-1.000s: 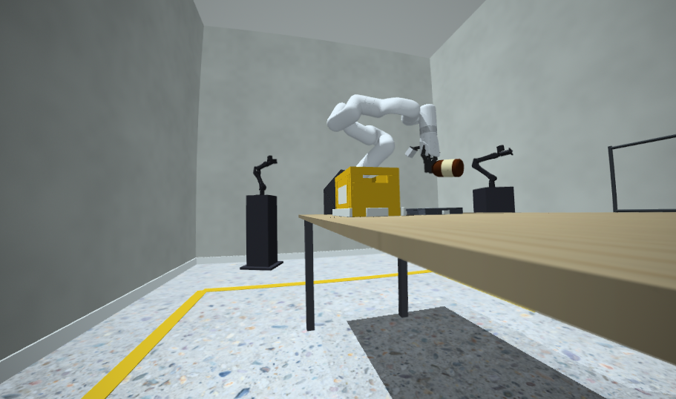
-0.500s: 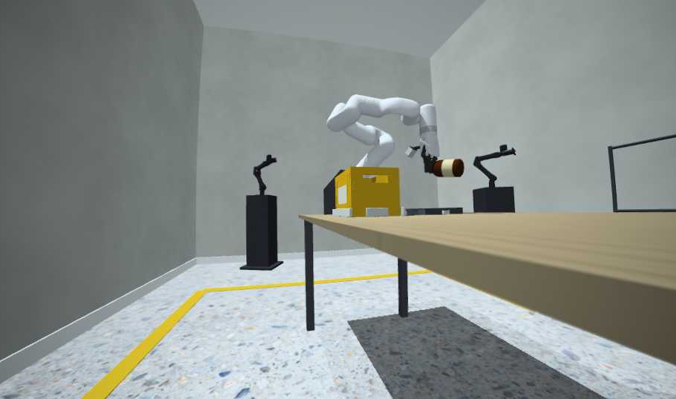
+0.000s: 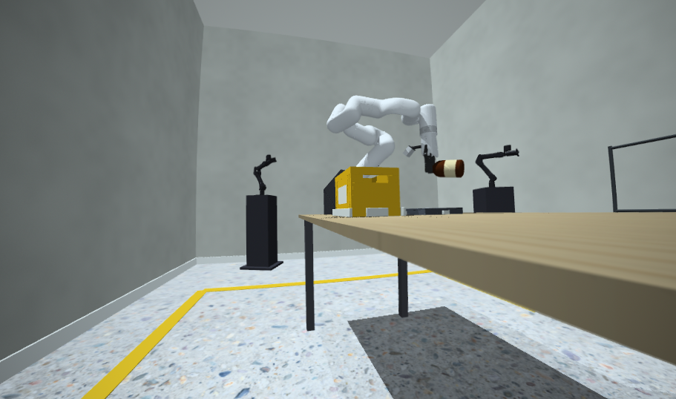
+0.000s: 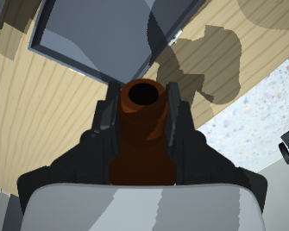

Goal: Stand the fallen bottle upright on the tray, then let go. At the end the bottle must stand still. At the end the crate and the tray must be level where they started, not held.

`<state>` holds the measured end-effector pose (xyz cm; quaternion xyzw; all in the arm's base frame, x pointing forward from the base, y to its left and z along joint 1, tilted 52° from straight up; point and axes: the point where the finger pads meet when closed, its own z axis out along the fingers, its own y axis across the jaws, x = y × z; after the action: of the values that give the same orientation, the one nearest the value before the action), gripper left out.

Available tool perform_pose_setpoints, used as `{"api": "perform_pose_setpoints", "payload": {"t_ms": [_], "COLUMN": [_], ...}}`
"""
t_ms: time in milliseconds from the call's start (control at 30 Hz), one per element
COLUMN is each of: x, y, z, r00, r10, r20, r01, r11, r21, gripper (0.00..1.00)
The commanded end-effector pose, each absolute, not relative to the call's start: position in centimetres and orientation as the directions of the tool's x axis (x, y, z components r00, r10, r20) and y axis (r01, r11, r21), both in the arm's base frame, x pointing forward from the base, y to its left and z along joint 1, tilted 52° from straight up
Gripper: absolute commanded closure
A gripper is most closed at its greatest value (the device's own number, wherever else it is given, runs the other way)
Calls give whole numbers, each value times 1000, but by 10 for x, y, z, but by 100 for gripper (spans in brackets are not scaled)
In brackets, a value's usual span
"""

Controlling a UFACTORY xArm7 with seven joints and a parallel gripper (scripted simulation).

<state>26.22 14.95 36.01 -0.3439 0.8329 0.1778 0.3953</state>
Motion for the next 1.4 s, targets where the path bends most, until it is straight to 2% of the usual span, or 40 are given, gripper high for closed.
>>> {"api": "perform_pose_setpoints", "payload": {"t_ms": [0, 900, 1367], "x": [262, 262, 262], "y": [149, 149, 149], "z": [361, 361, 361], "r00": [-408, -373, -217], "r10": [-469, -501, -619], "r20": [-783, -781, -755], "r01": [-738, -756, -815], "r11": [675, 652, 541], "r21": [-20, -57, -209], "gripper": [100, 100, 100]}}
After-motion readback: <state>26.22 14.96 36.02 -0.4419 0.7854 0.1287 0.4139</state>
